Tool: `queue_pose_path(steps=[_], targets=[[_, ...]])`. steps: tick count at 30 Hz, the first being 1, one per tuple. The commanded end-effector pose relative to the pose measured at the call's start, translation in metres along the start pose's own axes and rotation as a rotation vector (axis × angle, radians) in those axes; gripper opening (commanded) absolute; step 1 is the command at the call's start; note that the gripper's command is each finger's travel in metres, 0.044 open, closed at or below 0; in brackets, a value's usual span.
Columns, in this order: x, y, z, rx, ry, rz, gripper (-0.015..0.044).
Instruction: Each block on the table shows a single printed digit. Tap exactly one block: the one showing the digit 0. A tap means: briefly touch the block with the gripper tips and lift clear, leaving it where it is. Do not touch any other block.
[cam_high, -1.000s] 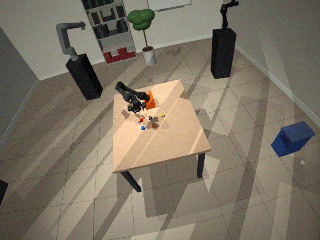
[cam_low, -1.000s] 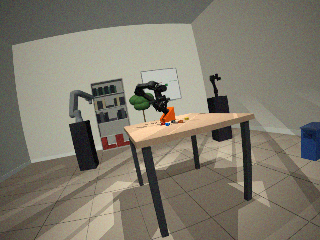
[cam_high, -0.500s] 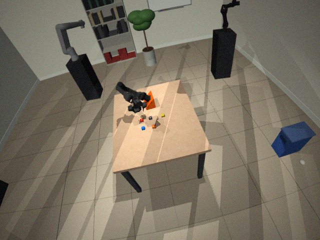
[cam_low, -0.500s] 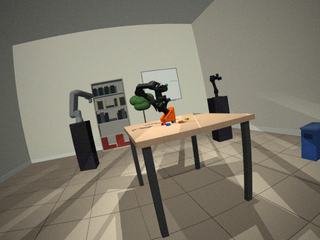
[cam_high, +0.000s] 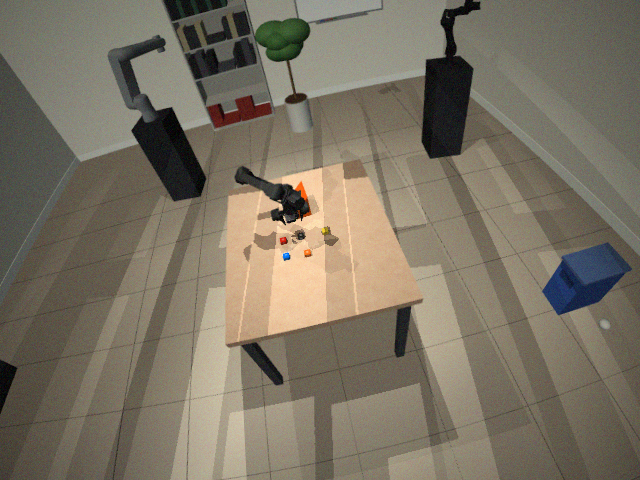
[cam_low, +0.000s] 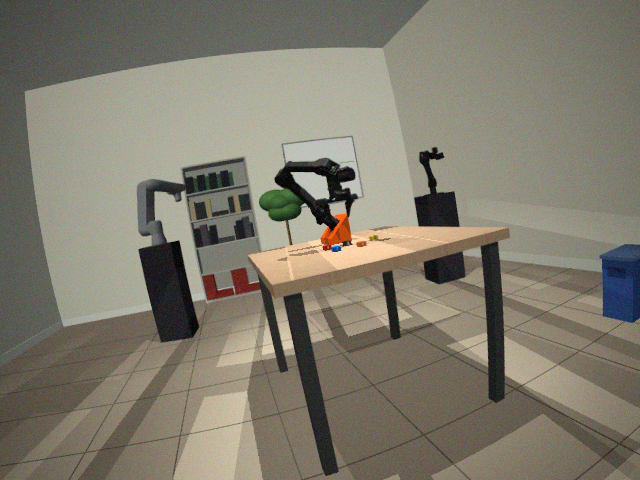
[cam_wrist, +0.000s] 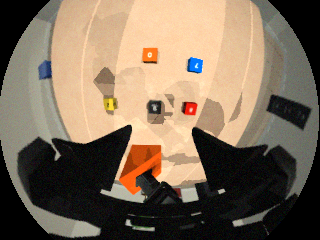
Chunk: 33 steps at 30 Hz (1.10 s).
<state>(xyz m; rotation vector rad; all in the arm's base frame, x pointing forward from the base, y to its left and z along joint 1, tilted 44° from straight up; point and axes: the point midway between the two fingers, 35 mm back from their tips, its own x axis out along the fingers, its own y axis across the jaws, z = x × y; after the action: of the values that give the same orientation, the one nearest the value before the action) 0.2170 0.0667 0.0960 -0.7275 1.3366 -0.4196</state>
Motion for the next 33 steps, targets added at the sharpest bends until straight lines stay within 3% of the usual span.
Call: queue_pose_path(steps=[1, 19, 29, 33], targets=[[0.0, 0.012, 0.0, 0.015, 0.001, -0.001, 0.04], [0.0, 0.014, 0.001, 0.015, 0.001, 0.0, 0.04], [-0.002, 0.146, -0.005, 0.016, 0.0, 0.01, 0.04], [-0.001, 0.155, -0.008, 0.017, 0.0, 0.009, 0.04]])
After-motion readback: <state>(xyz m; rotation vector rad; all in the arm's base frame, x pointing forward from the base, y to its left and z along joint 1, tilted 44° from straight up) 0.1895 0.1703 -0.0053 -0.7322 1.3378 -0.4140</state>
